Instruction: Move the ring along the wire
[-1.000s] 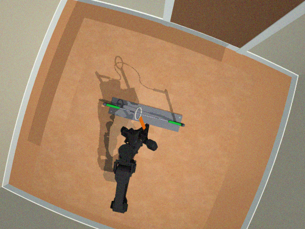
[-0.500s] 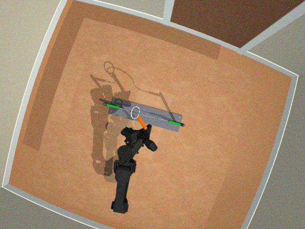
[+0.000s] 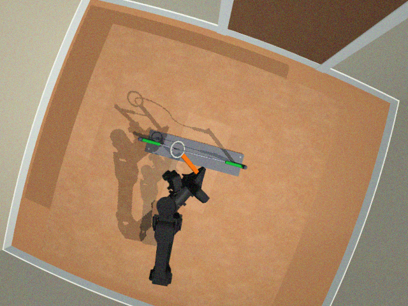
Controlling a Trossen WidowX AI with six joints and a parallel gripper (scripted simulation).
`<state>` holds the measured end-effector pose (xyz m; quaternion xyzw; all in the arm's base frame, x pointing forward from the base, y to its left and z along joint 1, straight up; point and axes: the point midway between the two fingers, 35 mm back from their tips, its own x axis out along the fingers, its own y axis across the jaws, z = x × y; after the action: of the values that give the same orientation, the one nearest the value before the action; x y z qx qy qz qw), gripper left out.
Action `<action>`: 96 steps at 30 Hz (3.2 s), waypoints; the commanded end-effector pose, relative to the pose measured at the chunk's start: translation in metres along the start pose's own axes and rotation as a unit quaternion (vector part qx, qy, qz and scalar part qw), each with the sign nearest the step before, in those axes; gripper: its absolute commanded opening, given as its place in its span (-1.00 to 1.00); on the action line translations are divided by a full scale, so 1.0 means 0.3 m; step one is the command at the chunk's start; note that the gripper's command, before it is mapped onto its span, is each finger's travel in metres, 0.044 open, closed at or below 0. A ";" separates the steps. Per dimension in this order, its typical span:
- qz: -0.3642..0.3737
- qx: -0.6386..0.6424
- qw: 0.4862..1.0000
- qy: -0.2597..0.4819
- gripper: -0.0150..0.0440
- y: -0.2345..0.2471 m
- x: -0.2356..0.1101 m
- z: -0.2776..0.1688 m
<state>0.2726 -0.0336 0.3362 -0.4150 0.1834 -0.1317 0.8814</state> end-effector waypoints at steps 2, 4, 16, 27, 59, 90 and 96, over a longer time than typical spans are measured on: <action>-0.021 -0.033 0.999 -0.004 -1.00 -0.013 0.000 -0.001; -0.028 -0.047 0.998 -0.006 -1.00 -0.018 0.001 -0.001; -0.073 -0.126 0.989 -0.016 -1.00 -0.047 0.002 0.003; -0.113 -0.198 0.973 -0.026 -1.00 -0.073 0.000 0.011; -0.218 -0.384 0.896 -0.049 -1.00 -0.128 -0.012 0.046; -0.176 -0.307 0.935 -0.038 -1.00 -0.016 0.042 -0.074; -0.144 -0.250 0.957 -0.030 -1.00 0.043 0.056 -0.113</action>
<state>0.2741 -0.0564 0.3145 -0.6725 0.1135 -0.2009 0.7033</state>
